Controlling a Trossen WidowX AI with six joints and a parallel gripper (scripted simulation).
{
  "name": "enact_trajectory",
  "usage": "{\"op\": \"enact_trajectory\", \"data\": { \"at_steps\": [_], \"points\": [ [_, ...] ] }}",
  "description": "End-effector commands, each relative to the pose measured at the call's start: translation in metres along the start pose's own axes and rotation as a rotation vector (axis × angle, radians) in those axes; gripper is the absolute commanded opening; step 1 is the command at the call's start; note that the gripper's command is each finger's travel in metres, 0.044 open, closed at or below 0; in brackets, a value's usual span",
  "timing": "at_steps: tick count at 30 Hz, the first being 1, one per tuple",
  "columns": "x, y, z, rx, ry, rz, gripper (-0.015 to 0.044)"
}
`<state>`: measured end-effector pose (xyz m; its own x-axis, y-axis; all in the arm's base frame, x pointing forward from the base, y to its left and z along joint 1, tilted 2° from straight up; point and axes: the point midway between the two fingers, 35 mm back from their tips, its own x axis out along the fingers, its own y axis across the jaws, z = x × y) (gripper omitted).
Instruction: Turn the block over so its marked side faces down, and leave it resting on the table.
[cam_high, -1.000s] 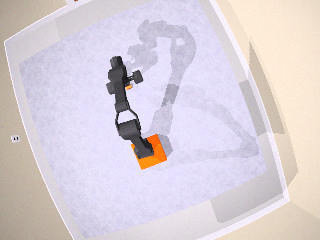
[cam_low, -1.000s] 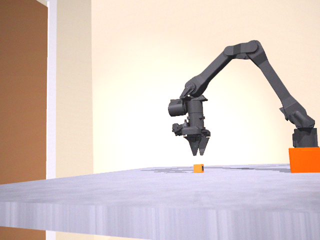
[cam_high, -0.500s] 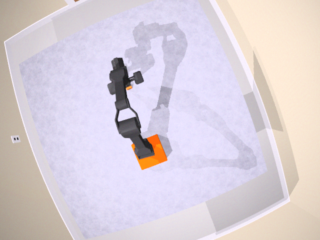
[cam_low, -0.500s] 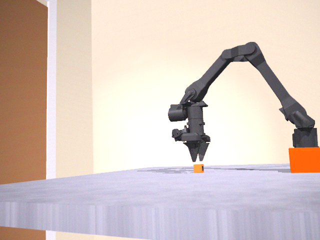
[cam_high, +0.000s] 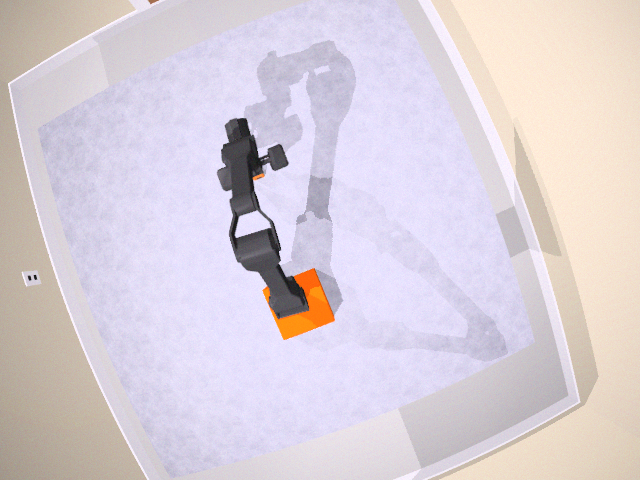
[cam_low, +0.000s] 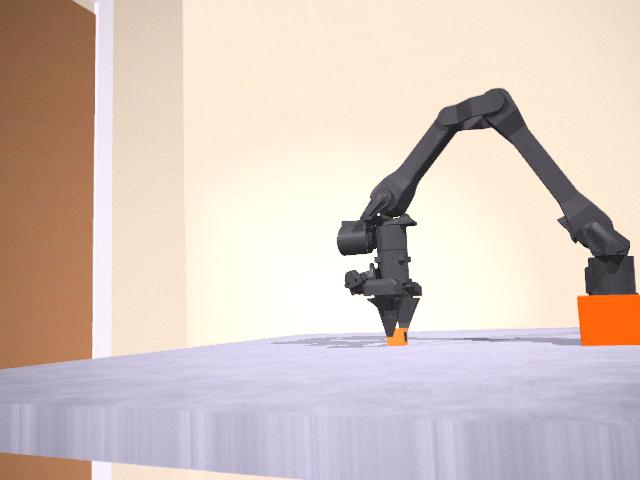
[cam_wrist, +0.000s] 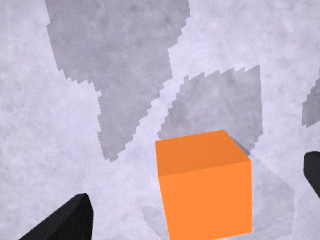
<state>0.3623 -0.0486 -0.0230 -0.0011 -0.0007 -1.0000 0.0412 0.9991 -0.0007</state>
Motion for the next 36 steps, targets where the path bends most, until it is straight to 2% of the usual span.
{"op": "enact_trajectory", "data": {
  "at_steps": [1,11,26,31,36],
  "points": [
    [0.004,-0.001,-0.001,0.001,0.003,-0.004,0.0361],
    [0.004,-0.001,-0.001,0.001,0.003,-0.004,0.0099],
    [0.003,-0.001,-0.001,0.001,0.003,-0.004,0.0000],
    [-0.025,-0.001,0.000,0.001,0.003,-0.004,0.0000],
    [-0.026,-0.001,0.000,0.001,0.000,-0.004,0.0000]
  ]
}}
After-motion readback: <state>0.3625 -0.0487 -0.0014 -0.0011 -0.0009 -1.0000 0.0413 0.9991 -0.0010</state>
